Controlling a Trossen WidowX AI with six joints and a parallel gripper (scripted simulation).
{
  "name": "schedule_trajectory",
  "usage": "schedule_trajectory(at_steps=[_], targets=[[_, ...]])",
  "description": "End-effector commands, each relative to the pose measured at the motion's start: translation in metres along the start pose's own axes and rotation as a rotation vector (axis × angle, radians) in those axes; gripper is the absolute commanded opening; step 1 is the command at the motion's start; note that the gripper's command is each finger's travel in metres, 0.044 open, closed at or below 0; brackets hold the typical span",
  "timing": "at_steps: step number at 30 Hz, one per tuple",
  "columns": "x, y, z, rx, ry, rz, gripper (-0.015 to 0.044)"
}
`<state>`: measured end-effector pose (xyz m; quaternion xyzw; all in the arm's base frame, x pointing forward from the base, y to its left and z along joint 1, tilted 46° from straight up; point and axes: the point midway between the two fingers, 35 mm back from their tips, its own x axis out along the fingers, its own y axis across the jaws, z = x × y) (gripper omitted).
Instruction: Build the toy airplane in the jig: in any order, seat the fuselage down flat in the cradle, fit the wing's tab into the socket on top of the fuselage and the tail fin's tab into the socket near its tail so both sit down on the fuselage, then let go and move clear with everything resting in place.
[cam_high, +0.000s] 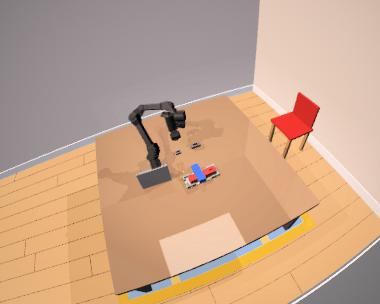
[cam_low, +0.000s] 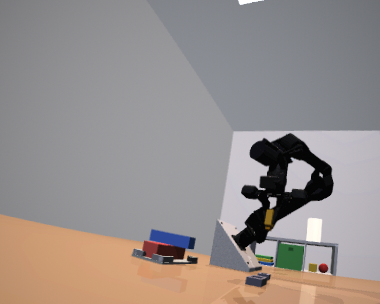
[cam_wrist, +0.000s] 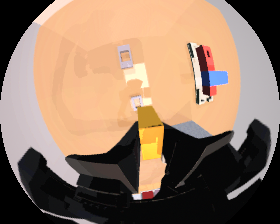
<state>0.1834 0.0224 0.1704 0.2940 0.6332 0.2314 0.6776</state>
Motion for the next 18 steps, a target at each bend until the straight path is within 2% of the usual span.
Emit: schedule_trajectory(at_steps=[1,18], targets=[[-0.003,-0.006,0.010,-0.010,0.001,-0.005,0.0000],[-0.005,-0.032,0.046,-0.032,0.012,-0.003,0.0000]])
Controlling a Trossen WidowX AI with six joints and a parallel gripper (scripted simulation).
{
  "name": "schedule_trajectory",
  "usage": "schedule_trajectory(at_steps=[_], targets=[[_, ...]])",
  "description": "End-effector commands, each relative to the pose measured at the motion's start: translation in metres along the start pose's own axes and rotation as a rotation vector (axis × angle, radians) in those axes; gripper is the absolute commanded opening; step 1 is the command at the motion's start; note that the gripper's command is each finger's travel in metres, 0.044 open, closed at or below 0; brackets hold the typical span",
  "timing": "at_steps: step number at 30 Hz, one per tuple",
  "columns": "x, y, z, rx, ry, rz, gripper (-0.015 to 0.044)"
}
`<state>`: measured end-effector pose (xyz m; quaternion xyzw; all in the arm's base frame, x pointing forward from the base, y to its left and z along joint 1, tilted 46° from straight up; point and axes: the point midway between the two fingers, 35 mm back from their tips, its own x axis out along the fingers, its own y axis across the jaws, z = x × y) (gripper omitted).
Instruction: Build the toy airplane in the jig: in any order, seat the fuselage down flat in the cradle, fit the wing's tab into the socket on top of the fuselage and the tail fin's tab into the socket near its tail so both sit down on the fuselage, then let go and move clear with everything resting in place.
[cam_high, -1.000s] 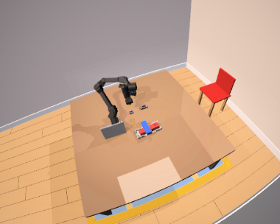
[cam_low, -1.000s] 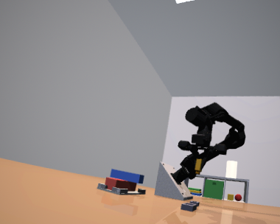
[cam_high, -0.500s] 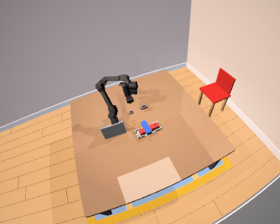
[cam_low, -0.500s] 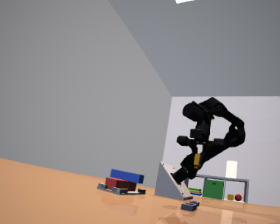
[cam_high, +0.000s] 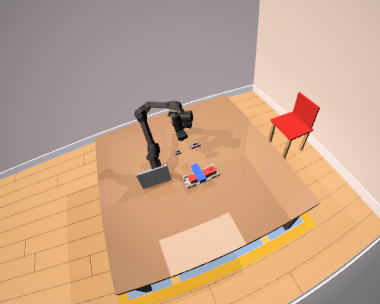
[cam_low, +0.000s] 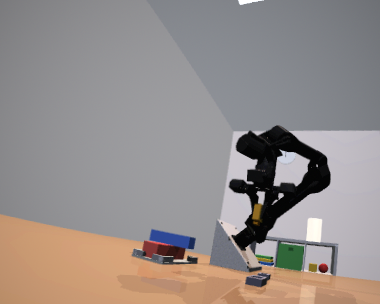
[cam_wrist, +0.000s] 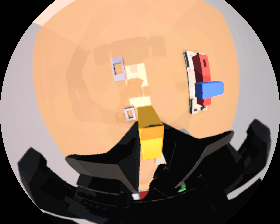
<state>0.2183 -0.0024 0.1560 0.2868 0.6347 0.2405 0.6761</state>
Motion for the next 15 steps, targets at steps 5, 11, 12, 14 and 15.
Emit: schedule_trajectory(at_steps=[5,11,12,14,15], targets=[[-0.001,-0.016,0.018,-0.019,0.003,-0.005,0.0000],[0.000,-0.028,0.030,-0.027,0.006,-0.004,0.0000],[0.000,-0.030,0.032,-0.028,0.007,-0.004,0.0000],[0.001,-0.034,0.035,-0.031,0.008,-0.003,0.0000],[0.001,-0.036,0.037,-0.032,0.009,-0.003,0.0000]])
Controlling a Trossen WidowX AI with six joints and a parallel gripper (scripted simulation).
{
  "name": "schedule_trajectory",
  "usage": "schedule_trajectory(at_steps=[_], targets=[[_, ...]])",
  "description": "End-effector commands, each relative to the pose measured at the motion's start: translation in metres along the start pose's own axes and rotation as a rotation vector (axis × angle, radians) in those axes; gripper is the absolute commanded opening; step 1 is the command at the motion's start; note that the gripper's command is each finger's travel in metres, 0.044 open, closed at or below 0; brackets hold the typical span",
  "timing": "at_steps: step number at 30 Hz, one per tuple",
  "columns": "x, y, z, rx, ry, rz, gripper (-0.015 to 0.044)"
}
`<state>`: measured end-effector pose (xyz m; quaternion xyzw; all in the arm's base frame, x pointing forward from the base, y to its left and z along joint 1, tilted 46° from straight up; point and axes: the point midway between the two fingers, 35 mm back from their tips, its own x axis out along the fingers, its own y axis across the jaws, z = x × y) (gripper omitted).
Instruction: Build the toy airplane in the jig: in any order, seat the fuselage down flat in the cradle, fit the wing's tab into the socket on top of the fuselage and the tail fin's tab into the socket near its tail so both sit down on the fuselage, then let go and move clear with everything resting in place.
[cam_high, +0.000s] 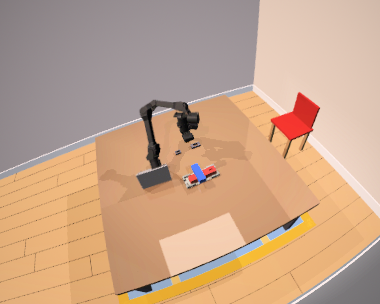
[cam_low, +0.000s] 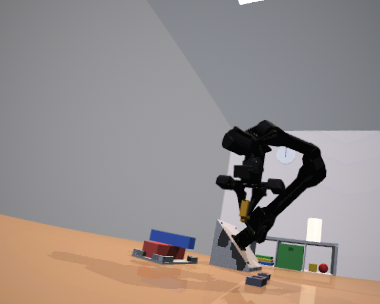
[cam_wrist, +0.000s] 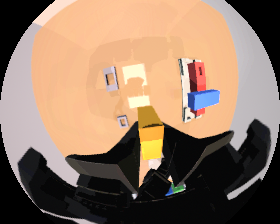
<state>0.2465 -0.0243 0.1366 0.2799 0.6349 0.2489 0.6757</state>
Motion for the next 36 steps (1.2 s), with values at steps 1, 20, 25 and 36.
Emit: schedule_trajectory(at_steps=[1,20,25,36], targets=[[0.000,-0.010,0.010,-0.014,0.001,-0.006,0.0000],[0.010,-0.058,0.038,-0.038,0.015,-0.023,0.0000],[0.013,-0.070,0.045,-0.046,0.018,-0.021,0.0000],[0.022,-0.100,0.059,-0.064,0.025,-0.015,0.0000]])
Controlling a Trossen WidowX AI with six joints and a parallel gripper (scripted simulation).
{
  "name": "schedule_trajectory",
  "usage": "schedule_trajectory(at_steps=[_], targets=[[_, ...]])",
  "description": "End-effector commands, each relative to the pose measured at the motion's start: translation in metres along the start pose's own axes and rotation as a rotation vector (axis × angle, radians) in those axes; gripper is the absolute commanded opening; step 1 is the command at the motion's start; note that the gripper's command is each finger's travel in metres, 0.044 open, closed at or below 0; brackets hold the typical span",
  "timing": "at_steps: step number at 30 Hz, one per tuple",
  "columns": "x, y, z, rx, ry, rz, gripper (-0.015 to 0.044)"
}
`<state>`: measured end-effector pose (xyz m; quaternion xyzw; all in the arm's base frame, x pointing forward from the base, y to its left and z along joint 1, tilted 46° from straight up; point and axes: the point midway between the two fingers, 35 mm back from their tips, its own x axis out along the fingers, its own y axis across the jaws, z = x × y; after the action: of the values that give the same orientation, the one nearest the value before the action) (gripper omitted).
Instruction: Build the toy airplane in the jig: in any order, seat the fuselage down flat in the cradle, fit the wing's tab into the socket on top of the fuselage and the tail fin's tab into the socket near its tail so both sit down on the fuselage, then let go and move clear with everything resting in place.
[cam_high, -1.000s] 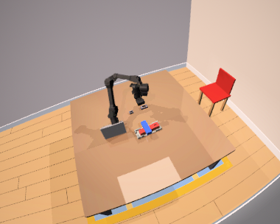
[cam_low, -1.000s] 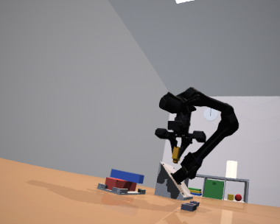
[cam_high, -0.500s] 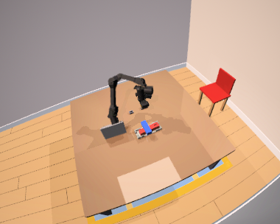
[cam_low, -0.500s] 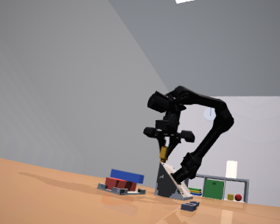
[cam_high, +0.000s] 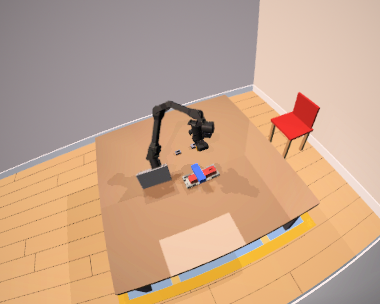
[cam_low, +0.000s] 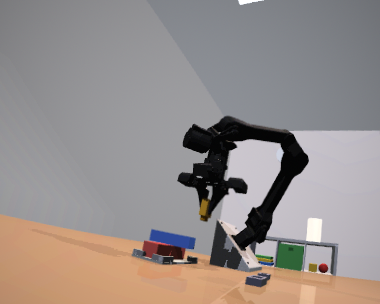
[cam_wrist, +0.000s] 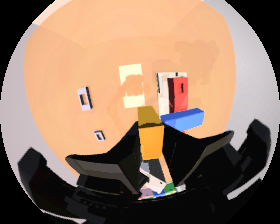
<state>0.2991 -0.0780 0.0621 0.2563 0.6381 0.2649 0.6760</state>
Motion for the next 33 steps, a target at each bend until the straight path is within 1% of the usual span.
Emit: schedule_trajectory(at_steps=[1,33], targets=[[0.003,-0.014,0.006,-0.014,0.001,-0.004,0.0000],[0.045,-0.103,0.025,-0.059,0.015,0.034,0.0000]])
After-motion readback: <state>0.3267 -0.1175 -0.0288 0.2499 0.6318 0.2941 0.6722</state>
